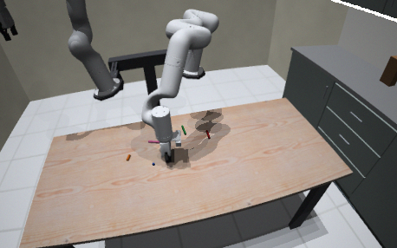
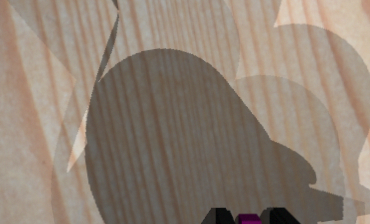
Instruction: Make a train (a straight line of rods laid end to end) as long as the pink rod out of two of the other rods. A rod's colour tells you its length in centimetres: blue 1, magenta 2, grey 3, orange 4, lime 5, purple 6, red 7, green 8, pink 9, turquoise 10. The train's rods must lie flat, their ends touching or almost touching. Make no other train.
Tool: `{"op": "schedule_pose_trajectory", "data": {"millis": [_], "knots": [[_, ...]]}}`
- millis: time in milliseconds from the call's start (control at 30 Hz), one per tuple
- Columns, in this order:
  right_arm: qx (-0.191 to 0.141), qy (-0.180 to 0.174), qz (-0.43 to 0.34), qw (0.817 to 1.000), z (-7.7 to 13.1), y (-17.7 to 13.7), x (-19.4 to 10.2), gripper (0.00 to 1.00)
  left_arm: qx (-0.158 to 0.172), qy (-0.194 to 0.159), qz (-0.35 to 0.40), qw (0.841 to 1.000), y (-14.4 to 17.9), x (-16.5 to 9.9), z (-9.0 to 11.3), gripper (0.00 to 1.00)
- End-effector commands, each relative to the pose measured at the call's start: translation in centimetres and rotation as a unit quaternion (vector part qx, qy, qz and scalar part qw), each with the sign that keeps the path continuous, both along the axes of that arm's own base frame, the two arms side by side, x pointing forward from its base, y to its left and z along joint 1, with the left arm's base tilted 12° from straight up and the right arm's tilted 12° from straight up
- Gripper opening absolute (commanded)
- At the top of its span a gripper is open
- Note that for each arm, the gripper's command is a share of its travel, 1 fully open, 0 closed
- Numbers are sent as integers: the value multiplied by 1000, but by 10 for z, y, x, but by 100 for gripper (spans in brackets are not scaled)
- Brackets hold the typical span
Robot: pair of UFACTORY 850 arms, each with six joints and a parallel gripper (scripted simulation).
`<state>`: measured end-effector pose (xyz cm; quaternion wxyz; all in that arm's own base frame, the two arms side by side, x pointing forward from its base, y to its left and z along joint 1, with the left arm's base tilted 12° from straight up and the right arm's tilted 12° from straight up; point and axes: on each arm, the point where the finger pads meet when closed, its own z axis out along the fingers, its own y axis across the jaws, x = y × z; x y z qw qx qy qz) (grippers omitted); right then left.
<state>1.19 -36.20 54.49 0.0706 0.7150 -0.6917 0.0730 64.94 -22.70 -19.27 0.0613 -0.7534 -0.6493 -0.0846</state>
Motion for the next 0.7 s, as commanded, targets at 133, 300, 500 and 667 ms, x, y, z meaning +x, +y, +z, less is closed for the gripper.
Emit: {"op": "schedule_pose_trajectory", "data": {"millis": [133, 300, 500, 667], "knots": [[-1, 0, 0, 1000, 1, 0, 0, 100, 0, -1, 0, 1000, -1, 1, 1, 26], [-1, 0, 0, 1000, 1, 0, 0, 100, 0, -1, 0, 1000, -1, 1, 1, 26], [-1, 0, 0, 1000, 1, 0, 0, 100, 0, -1, 0, 1000, -2, 1, 8, 26], [-1, 0, 0, 1000, 1, 0, 0, 100, 0, -1, 0, 1000, -5, 0, 23, 26]]}}
